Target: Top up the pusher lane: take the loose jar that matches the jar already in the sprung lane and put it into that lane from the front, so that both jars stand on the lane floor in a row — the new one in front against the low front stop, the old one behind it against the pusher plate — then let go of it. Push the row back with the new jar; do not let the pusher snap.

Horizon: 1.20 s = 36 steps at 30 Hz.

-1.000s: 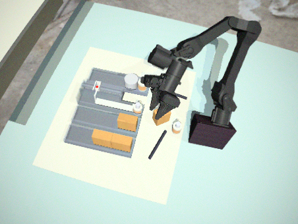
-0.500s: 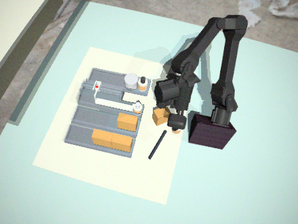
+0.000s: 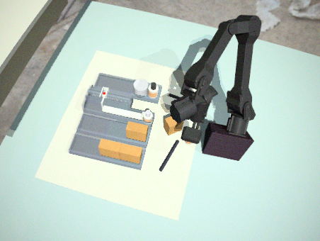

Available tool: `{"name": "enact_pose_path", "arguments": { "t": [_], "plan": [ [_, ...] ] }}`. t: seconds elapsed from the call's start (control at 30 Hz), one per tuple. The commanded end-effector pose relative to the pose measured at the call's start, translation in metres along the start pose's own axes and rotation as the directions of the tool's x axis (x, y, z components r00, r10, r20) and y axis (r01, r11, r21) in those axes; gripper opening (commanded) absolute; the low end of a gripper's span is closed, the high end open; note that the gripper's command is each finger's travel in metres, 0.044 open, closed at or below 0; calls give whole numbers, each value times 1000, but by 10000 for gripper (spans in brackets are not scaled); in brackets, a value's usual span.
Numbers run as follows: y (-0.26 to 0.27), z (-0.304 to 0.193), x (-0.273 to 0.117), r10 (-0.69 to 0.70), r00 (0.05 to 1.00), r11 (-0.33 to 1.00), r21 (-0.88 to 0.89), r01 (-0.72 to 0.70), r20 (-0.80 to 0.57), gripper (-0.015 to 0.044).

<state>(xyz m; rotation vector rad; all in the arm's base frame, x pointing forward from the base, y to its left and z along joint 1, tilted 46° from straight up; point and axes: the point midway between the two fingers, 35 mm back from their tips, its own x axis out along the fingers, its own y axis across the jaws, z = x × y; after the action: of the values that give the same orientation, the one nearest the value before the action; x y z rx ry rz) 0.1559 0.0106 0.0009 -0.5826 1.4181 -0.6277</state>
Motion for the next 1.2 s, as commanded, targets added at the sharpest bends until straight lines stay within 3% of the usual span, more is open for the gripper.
{"name": "enact_pose_path", "arguments": {
  "t": [0.0, 1.17],
  "plan": [
    [-1, -3, 12, -19, 1000, 1000, -12, 19, -8, 440],
    [-4, -4, 70, -21, 1000, 1000, -12, 21, -7, 440]
  ]
}}
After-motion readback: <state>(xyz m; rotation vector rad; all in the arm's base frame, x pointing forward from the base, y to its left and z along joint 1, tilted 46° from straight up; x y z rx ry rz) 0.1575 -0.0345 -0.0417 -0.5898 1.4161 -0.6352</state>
